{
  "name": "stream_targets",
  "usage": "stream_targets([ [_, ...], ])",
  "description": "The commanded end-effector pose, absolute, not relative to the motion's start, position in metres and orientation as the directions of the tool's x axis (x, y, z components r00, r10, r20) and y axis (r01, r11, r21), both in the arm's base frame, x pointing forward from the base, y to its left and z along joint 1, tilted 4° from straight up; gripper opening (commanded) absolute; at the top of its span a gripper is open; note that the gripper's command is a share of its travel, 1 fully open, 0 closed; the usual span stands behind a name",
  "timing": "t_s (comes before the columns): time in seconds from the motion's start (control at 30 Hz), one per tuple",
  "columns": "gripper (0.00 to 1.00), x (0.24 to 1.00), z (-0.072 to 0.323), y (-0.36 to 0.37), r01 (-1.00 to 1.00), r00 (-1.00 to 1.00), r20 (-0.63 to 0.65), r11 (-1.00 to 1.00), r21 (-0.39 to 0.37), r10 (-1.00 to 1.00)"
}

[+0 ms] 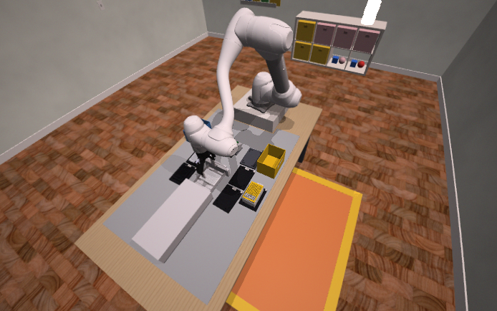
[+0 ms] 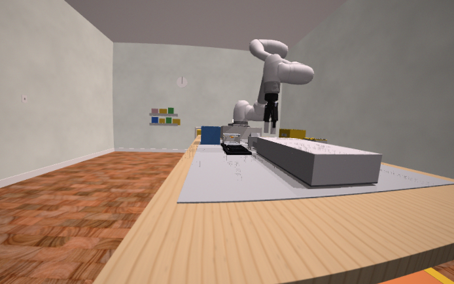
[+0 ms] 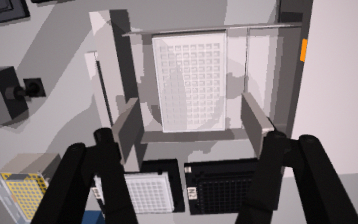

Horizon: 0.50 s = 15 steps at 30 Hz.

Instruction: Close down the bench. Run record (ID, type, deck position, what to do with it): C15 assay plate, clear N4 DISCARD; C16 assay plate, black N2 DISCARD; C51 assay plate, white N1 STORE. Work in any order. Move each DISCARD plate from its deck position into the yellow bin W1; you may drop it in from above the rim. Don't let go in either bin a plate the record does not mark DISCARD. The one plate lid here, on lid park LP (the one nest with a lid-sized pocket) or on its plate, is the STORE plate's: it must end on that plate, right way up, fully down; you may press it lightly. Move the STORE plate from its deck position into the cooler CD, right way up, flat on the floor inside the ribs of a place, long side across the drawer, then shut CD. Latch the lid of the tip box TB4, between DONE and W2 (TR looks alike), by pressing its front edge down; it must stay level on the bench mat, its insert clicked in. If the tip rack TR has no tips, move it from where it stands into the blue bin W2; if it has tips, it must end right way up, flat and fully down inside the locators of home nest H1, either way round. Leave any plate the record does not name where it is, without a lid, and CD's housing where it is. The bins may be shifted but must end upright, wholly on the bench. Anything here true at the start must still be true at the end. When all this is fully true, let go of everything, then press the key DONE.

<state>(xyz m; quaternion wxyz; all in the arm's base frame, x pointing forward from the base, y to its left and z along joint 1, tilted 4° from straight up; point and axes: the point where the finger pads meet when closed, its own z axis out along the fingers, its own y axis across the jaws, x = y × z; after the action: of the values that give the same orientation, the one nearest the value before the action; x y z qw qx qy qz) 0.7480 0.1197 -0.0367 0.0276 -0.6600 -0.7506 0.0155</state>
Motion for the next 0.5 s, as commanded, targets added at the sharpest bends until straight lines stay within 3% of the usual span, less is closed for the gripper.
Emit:
stream_targets([
  [0.0, 0.66, 0.75, -0.03, 0.12, 0.99, -0.127, 0.02, 0.128, -0.058, 0.992],
  [0.47, 0.66, 0.751, -0.012, 0.12, 0.99, -0.127, 0.02, 0.128, -0.058, 0.992],
])
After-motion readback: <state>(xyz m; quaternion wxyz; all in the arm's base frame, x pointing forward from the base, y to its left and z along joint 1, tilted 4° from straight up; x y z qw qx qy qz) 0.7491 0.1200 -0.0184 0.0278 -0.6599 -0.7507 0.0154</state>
